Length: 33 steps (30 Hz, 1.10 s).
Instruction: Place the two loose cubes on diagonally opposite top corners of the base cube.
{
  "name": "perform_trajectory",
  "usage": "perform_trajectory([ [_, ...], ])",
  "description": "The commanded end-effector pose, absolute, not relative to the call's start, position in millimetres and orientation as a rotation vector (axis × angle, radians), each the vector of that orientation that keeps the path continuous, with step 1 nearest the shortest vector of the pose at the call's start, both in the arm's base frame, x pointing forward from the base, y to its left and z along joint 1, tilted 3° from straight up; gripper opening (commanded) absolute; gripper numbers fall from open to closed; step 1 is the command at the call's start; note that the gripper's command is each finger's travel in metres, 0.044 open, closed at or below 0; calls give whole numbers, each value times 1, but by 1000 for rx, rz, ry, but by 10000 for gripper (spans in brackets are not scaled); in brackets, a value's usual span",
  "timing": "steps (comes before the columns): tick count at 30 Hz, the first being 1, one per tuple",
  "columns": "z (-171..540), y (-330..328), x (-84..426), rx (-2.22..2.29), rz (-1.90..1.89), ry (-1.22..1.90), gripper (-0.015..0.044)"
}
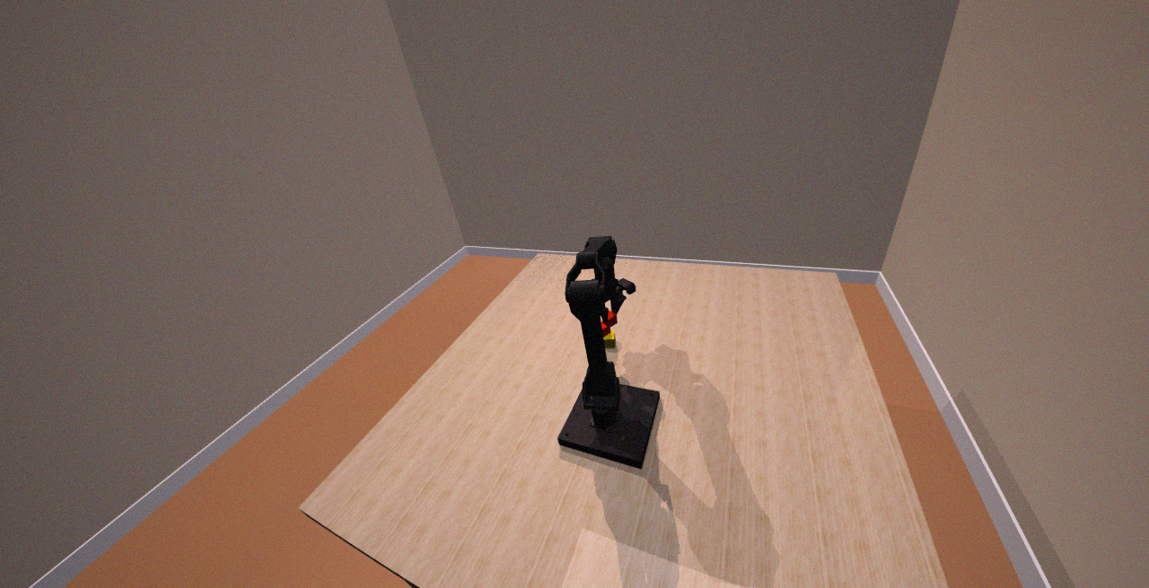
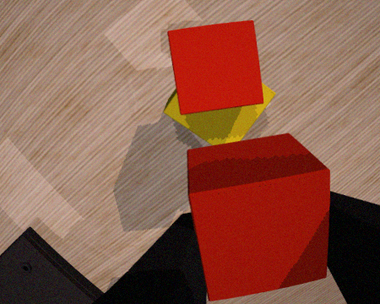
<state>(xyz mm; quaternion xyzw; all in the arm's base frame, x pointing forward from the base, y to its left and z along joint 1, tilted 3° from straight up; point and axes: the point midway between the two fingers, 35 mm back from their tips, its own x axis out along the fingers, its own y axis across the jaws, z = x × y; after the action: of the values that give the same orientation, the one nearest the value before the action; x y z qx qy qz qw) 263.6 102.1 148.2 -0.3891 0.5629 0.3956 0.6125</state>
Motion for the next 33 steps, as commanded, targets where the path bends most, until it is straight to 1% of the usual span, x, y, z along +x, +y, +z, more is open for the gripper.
perform_trajectory([
  [1, 146, 103, 263, -900, 904, 1290, 105],
  [9, 122, 103, 264, -900, 903, 1290, 105],
  [21, 118, 103, 264, -900, 903, 1290, 105],
  [33, 94, 105, 267, -899, 903, 1290, 105],
])
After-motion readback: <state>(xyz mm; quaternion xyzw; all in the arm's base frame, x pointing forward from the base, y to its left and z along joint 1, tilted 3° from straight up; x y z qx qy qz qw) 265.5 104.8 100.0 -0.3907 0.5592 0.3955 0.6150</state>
